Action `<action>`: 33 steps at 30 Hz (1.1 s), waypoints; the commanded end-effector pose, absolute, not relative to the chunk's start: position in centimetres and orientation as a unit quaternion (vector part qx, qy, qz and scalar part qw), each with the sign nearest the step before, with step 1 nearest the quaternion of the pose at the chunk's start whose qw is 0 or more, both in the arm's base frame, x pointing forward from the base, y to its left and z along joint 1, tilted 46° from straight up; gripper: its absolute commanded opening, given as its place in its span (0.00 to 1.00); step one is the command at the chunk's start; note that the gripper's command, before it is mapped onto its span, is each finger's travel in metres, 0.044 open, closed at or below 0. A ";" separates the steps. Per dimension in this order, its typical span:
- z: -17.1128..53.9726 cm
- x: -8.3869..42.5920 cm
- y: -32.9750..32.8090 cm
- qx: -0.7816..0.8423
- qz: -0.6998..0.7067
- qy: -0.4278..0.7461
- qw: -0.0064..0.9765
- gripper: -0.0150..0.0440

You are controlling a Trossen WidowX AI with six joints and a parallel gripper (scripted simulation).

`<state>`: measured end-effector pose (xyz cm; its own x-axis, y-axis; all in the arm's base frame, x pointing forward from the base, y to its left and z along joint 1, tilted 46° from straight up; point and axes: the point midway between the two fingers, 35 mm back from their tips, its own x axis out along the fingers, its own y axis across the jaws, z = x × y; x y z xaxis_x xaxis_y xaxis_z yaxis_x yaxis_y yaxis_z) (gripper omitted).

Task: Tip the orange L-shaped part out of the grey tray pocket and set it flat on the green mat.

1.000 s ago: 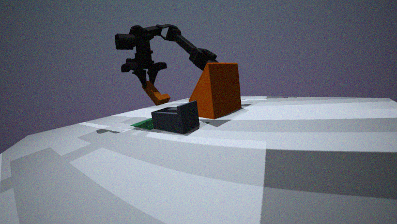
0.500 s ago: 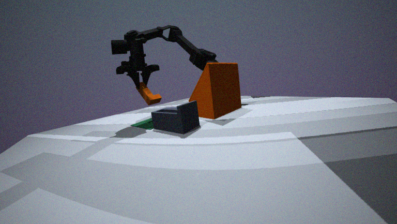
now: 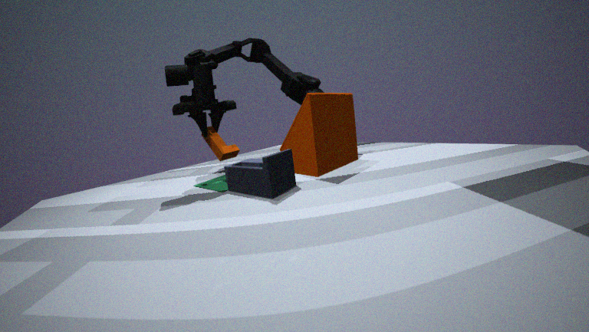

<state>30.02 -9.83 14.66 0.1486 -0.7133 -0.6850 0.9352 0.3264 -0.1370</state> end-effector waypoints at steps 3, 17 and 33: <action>13.9 30.1 -10.5 0.162 -0.556 0.343 0.739 0.25; 12.4 30.4 -12.1 0.162 -0.556 0.343 0.739 0.25; 10.7 30.7 -13.9 0.161 -0.557 0.342 0.740 0.25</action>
<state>30.75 -13.48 11.54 0.1561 -0.7163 -0.6801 0.9369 0.3253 -0.1276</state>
